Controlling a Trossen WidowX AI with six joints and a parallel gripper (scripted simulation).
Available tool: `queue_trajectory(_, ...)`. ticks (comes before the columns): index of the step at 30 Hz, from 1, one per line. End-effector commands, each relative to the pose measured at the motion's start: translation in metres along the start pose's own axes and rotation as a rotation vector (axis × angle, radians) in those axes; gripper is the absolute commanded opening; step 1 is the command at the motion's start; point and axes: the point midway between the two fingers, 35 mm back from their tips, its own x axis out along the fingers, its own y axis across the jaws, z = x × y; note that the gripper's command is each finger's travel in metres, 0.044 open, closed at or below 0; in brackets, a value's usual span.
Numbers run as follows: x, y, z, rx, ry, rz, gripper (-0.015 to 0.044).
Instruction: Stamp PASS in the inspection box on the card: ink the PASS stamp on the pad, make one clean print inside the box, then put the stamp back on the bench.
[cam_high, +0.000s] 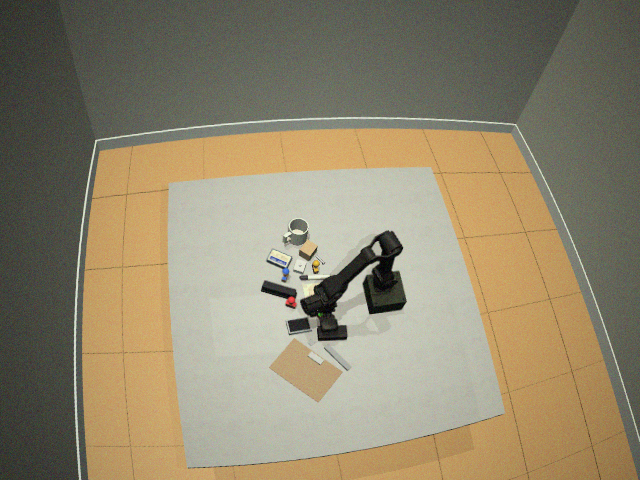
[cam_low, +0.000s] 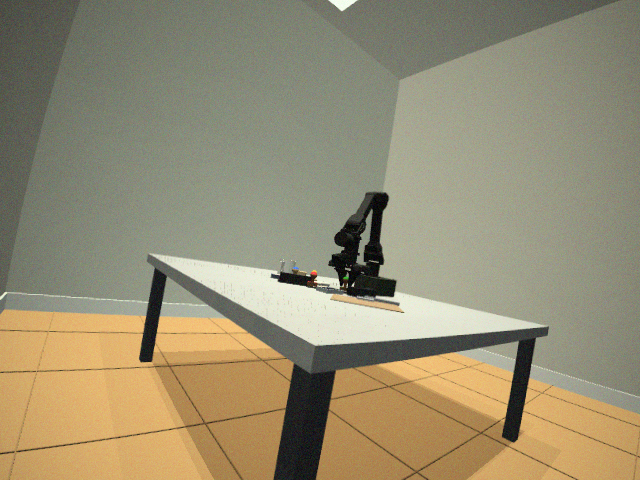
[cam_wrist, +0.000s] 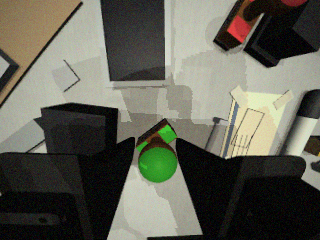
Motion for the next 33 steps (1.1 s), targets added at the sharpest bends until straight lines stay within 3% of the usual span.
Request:
queue_trajectory(1,-0.0003,0.0001,0.0003,0.000,-0.001,0.000,0.0178)
queue_trajectory(15,-0.0003,0.0001,0.0003,0.000,-0.001,0.000,0.0085)
queue_trajectory(19,-0.0014,0.0002,0.0005,0.000,-0.001,0.001,0.0000)
queue_trajectory(33,-0.0080,0.0004,0.0014,0.000,-0.002,0.002,0.0000)
